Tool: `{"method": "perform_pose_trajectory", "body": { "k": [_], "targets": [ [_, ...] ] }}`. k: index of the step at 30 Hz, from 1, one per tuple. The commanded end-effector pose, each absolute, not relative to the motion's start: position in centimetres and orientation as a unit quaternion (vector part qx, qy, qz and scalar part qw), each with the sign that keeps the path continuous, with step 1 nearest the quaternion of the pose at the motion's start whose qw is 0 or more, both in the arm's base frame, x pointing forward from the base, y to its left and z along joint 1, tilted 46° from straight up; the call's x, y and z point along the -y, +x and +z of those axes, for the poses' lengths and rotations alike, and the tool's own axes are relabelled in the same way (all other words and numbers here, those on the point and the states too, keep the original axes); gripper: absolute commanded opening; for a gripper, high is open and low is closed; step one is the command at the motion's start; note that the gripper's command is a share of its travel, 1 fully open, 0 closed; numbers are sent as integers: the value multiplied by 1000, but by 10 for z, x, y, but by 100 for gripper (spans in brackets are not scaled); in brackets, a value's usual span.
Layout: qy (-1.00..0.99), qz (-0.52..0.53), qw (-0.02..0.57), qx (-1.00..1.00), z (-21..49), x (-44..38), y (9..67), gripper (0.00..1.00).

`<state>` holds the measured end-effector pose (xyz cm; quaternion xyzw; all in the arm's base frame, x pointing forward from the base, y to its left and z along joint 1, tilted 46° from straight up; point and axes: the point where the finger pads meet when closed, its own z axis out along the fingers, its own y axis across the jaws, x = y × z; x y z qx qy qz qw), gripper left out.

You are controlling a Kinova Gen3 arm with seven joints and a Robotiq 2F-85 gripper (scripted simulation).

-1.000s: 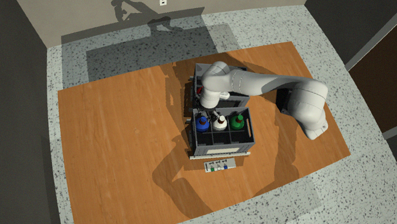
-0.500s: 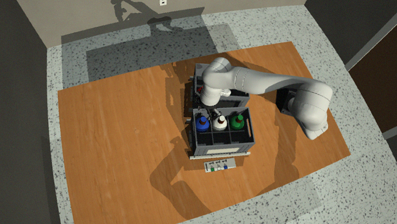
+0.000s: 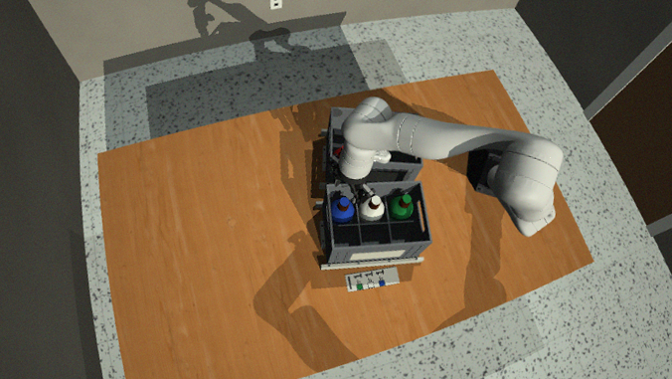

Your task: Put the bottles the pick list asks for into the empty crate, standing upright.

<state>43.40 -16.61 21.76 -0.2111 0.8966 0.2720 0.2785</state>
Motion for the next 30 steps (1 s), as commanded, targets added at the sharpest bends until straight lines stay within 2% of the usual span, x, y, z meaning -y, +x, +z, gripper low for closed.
{"method": "perform_pose_trajectory", "body": {
  "k": [1,16,30],
  "targets": [
    [-209,270,279,-898,218,169,433,67],
    [-209,270,279,-898,218,169,433,67],
    [-212,273,281,-895,255,130,392,67]
  ]
}}
